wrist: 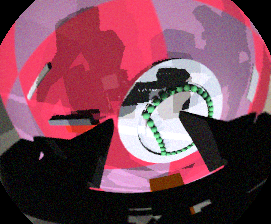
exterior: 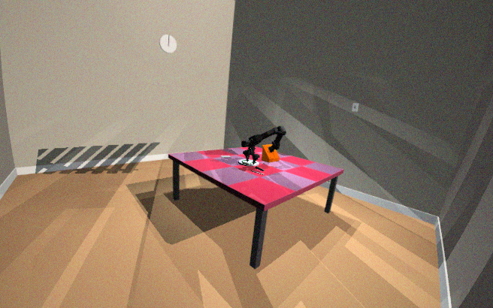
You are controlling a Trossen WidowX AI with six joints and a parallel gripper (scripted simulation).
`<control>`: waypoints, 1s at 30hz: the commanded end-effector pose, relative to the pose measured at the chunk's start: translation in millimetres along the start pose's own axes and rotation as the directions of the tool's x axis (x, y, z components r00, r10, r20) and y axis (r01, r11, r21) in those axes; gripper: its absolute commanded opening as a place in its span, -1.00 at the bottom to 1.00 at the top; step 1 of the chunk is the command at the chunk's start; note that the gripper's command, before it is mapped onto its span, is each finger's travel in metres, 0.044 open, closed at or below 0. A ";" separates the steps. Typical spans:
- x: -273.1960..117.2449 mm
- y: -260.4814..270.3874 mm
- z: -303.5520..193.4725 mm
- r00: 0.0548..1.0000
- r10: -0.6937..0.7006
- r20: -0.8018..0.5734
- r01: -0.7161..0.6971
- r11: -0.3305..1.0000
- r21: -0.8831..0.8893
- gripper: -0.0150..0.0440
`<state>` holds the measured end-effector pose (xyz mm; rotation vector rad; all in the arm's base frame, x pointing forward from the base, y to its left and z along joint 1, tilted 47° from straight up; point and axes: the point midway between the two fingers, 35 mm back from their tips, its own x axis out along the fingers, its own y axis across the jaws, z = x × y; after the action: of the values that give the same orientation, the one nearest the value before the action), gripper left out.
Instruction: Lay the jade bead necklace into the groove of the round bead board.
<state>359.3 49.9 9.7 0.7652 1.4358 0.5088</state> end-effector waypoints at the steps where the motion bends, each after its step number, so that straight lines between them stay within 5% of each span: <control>1: -1.9 0.2 0.4 1.000 0.003 0.003 -0.003 1.000 -0.001 1.00; 13: -1.9 0.2 0.4 1.000 0.003 0.003 -0.003 1.000 -0.001 1.00; 20: -30.3 -4.7 -8.4 1.000 0.001 0.003 0.000 0.924 -0.383 0.38; 25: -33.7 -5.2 -9.6 1.000 0.001 0.003 0.000 0.904 -0.427 -0.07; 30: -26.4 -5.2 -9.5 1.000 0.002 0.003 0.000 0.904 -0.427 -0.08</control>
<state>347.0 25.6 27.8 0.4220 1.2585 0.7872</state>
